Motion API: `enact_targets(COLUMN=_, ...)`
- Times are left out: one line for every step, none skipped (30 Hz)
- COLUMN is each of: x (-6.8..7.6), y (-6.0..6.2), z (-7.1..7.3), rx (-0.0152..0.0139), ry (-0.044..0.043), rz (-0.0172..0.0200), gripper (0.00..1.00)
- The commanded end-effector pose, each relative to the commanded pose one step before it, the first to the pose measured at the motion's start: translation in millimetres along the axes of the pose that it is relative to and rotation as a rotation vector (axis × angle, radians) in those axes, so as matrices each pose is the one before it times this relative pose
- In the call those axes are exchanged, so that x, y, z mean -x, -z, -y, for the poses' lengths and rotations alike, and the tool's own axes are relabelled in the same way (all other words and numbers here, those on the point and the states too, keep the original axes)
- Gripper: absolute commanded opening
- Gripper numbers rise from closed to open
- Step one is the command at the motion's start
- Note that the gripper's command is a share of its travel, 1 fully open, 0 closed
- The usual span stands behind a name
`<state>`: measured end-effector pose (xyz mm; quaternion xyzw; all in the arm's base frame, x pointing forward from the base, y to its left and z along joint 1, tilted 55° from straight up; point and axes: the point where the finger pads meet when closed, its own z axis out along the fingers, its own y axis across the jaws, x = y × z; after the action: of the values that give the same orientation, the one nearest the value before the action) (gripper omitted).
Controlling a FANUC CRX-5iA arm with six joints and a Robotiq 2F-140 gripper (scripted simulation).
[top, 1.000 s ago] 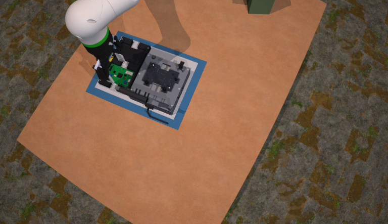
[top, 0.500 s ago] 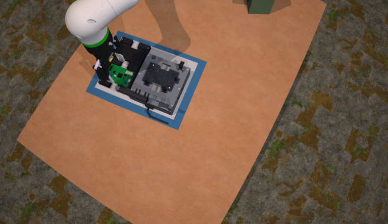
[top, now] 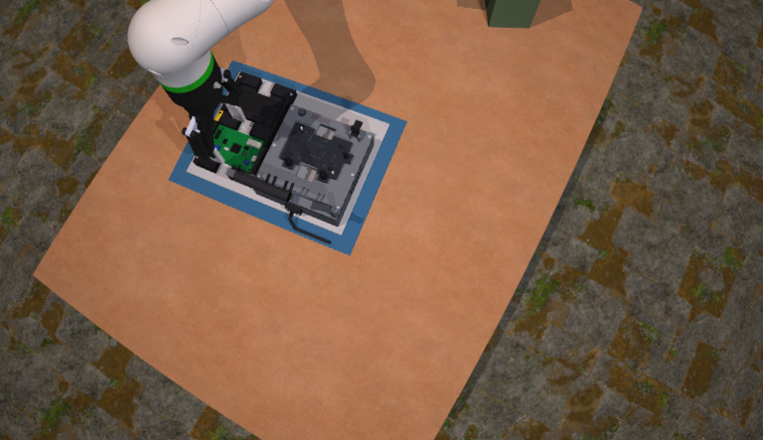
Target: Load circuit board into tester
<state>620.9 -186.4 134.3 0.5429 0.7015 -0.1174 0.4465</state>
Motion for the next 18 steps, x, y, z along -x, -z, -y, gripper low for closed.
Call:
enact_targets(x=-0.10, y=0.43, z=-0.17, rx=0.00030, ry=0.00001, rz=-0.00008, gripper=0.58)
enact_targets(x=0.00, y=0.12, z=0.00, rx=0.00000, ry=0.00000, rz=0.00000, gripper=0.58)
enact_targets(x=0.00, y=0.12, z=0.00, rx=0.00000, ry=0.00000, rz=0.00000, gripper=0.58)
enact_targets(x=0.00, y=0.12, z=0.00, rx=0.00000, ry=0.00000, rz=0.00000, gripper=0.58)
enact_targets(x=0.00, y=0.12, z=0.00, rx=0.00000, ry=0.00000, rz=0.00000, gripper=0.58)
enact_targets(x=0.00, y=0.12, z=0.00, rx=0.00000, ry=0.00000, rz=0.00000, gripper=0.58)
enact_targets(x=0.00, y=0.13, z=0.00, rx=0.00000, ry=0.00000, rz=0.00000, gripper=0.58)
enact_targets(x=0.00, y=0.13, z=0.00, rx=0.00000, ry=0.00000, rz=0.00000, gripper=0.58)
enact_targets(x=0.00, y=0.13, z=0.00, rx=0.00000, ry=0.00000, rz=0.00000, gripper=0.58)
enact_targets(x=0.00, y=0.13, z=0.00, rx=0.00000, ry=0.00000, rz=0.00000, gripper=0.58)
enact_targets(x=0.00, y=0.13, z=0.00, rx=0.00000, ry=0.00000, rz=0.00000, gripper=0.58)
enact_targets(x=0.00, y=0.13, z=0.00, rx=0.00000, ry=0.00000, rz=0.00000, gripper=0.58)
enact_targets(x=0.00, y=0.13, z=0.00, rx=0.00000, ry=0.00000, rz=0.00000, gripper=0.58)
enact_targets(x=0.00, y=0.00, z=0.00, rx=0.00000, ry=0.00000, rz=0.00000, gripper=0.58)
enact_targets(x=0.00, y=0.00, z=0.00, rx=0.00000, ry=0.00000, rz=0.00000, gripper=0.58)
enact_targets(x=0.00, y=0.13, z=0.00, rx=0.00000, ry=0.00000, rz=0.00000, gripper=0.58)
enact_targets(x=0.00, y=0.12, z=0.00, rx=0.00000, ry=0.00000, rz=0.00000, gripper=0.58)
enact_targets(x=0.00, y=0.12, z=0.00, rx=0.00000, ry=0.00000, rz=0.00000, gripper=0.58)
